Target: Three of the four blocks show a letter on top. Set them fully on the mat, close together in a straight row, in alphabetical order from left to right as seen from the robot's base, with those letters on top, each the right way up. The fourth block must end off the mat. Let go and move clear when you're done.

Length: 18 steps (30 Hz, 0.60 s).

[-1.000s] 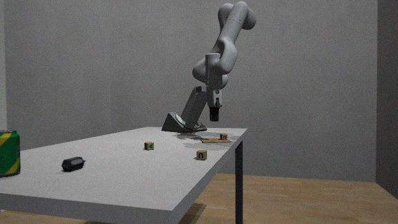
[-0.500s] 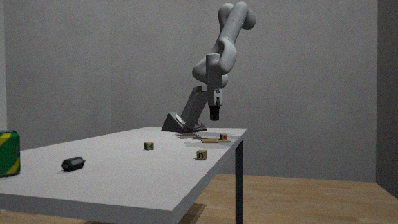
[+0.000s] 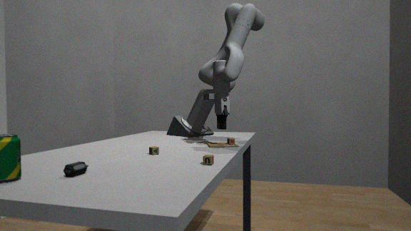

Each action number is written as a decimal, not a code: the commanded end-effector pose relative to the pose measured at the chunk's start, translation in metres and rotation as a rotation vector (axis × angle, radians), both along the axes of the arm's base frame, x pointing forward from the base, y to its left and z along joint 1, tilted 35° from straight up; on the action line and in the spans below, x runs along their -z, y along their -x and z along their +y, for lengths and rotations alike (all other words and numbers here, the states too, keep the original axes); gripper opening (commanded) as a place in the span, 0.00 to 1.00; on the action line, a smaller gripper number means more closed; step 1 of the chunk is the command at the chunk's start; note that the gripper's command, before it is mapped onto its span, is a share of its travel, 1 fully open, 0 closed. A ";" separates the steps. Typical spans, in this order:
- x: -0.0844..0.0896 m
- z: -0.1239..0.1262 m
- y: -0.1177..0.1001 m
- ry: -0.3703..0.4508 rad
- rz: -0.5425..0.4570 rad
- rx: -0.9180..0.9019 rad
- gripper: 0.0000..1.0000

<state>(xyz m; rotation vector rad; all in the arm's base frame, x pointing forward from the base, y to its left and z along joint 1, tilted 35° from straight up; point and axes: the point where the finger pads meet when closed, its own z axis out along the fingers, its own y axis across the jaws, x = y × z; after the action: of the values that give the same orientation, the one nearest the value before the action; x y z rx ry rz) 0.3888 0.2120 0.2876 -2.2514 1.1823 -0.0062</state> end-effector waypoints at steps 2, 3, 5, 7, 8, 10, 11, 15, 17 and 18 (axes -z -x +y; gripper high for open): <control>0.018 0.012 -0.007 -0.004 -0.004 0.000 0.28; 0.022 0.015 -0.008 -0.004 -0.004 0.000 0.28; 0.029 0.020 -0.011 -0.004 -0.004 0.000 0.28; 0.033 0.022 -0.012 -0.004 -0.004 0.000 0.28; 0.033 0.022 -0.012 -0.004 -0.004 0.000 0.28; 0.040 0.026 -0.014 -0.004 -0.004 0.000 0.28; 0.043 0.028 -0.015 -0.004 -0.004 0.000 0.28; 0.052 0.034 -0.018 -0.004 -0.004 0.000 0.28; 0.055 0.036 -0.019 -0.004 -0.004 0.000 0.28; 0.056 0.037 -0.019 -0.004 -0.004 0.000 0.28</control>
<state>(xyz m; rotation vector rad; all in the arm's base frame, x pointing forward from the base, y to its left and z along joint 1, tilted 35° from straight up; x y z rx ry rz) 0.4056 0.2457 0.2351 -2.2532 1.1832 -0.0033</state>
